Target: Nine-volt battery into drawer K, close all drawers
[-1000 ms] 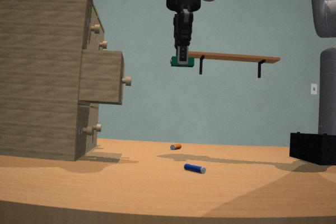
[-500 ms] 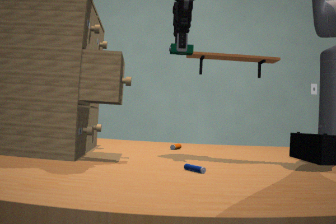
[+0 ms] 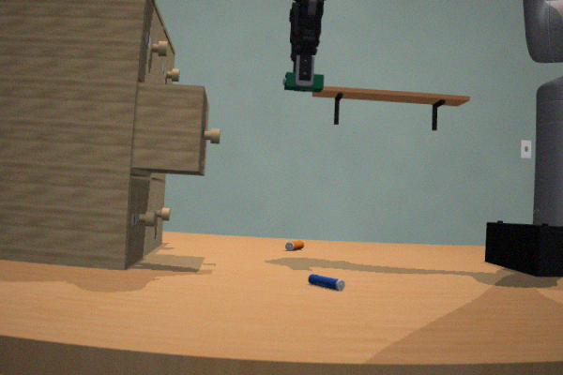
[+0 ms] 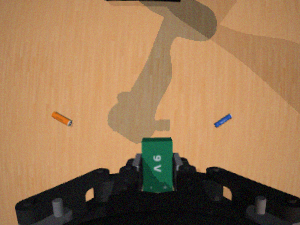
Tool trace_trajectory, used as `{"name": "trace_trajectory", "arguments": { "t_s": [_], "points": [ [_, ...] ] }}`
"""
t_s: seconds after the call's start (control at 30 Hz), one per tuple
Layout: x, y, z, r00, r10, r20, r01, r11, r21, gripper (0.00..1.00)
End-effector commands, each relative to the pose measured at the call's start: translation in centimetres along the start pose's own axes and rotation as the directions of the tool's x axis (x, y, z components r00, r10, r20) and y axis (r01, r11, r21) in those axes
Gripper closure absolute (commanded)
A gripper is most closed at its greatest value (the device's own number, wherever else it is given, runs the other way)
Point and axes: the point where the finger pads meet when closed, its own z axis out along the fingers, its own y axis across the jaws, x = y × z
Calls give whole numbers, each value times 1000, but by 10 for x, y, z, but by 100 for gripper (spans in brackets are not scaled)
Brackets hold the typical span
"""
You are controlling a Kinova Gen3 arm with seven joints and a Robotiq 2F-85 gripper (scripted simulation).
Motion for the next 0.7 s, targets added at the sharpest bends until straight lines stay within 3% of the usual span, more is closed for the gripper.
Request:
{"name": "trace_trajectory", "arguments": {
  "t_s": [0.0, 0.67],
  "points": [
    [0, 0, -1, 1000, -1, 4, 1, 1000, -1, 77],
    [0, 0, 0, 998, -1, 60, 1, 1000, -1, 77]
  ]
}}
